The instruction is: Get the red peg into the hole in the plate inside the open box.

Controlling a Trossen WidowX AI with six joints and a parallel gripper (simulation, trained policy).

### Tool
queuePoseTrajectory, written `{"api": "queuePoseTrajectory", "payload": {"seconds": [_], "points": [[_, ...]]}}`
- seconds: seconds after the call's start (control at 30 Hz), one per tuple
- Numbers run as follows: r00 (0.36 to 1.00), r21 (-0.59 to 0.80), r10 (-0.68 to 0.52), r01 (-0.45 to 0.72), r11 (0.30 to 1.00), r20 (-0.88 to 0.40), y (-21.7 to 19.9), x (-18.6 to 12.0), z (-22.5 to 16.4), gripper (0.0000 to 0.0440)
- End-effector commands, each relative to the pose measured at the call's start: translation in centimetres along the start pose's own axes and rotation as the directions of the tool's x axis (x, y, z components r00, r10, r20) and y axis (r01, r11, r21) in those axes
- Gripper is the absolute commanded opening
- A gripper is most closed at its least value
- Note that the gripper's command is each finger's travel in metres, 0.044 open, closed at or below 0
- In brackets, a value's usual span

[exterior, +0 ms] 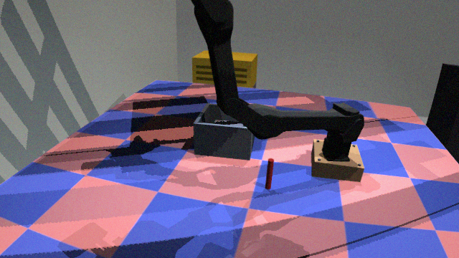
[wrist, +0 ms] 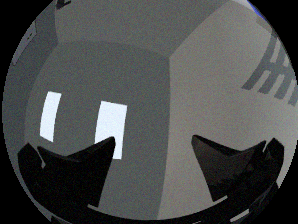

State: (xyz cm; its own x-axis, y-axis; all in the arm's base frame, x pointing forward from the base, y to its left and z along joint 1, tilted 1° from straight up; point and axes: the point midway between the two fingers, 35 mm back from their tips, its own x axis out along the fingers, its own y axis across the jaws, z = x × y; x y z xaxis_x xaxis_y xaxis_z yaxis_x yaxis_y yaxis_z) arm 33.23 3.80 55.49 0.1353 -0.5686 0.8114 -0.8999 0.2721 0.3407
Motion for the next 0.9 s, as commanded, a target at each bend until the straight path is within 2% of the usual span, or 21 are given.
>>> {"api": "queuePoseTrajectory", "payload": {"seconds": [0.0,0.03,0.2,0.4,0.63,0.87], "points": [[1.0,0.016,0.013,-0.013,1.0,-0.001,0.7,0.1,0.0,0.0422],[1.0,0.037,0.027,-0.027,0.999,0.0,1.5,0.1,0.0,0.044],[0.996,0.195,0.084,-0.087,0.977,0.022,5.7,0.1,0.2,0.044],[0.99,0.382,0.128,-0.142,0.913,0.064,9.7,-0.2,0.9,0.044],[0.979,0.576,0.161,-0.204,0.791,0.126,13.9,-0.7,2.3,0.044],[0.965,0.734,0.172,-0.263,0.626,0.199,17.5,-1.1,4.3,0.044]]}}
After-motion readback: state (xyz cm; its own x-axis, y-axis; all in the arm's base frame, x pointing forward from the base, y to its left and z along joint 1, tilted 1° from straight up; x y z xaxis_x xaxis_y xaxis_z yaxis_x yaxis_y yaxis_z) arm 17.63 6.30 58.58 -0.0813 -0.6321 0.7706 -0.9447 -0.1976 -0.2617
